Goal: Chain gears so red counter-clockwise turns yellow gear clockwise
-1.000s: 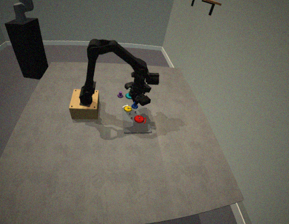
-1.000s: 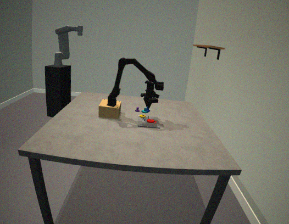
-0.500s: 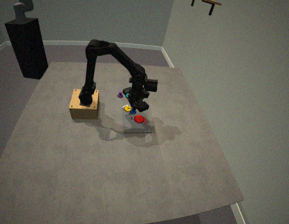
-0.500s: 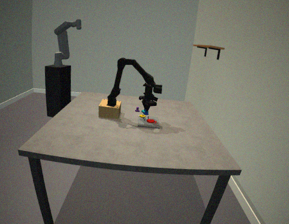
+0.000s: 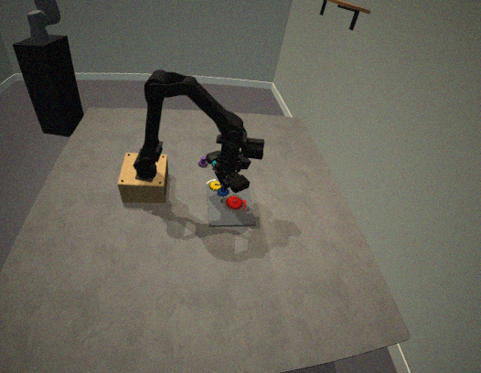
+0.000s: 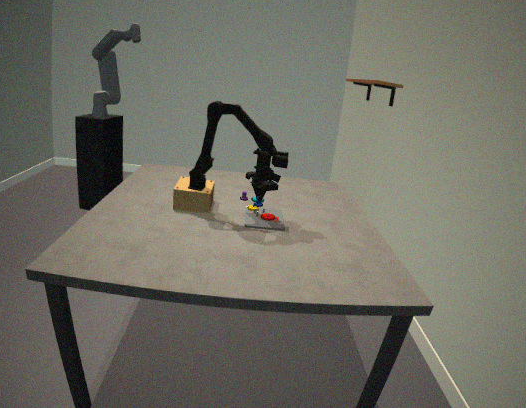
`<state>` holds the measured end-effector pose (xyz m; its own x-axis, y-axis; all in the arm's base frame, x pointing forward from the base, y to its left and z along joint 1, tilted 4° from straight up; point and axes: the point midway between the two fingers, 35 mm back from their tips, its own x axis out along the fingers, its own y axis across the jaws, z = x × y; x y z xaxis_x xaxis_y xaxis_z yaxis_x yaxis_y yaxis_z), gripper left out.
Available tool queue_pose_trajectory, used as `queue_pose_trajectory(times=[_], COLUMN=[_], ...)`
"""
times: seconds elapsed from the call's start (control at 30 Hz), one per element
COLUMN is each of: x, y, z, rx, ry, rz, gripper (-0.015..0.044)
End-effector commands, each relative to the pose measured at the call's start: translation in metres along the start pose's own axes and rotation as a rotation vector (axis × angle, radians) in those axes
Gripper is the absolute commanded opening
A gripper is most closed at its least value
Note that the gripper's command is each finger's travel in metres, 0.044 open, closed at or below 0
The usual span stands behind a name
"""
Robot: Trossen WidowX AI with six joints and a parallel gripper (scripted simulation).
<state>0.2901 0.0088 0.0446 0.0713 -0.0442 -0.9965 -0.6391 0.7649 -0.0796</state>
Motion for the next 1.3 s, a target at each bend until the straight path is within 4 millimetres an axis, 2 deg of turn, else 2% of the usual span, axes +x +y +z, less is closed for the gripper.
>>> queue_pose_trajectory(times=[0.0, 0.3, 0.63, 0.8, 1.03, 1.27], x=[0.0, 0.0, 0.012, 0.02, 0.029, 0.039], y=[0.001, 0.001, 0.001, 0.001, 0.001, 0.001], z=[0.0, 0.0, 0.0, 0.0, 0.0, 0.0], rx=[-0.003, -0.012, -0.193, -0.226, -0.152, 0.027], ry=[-0.001, -0.001, -0.002, -0.002, -0.001, -0.001], rz=[0.004, 0.004, 0.004, 0.004, 0.004, 0.004], gripper=[0.0, 0.0, 0.0, 0.0, 0.0, 0.0])
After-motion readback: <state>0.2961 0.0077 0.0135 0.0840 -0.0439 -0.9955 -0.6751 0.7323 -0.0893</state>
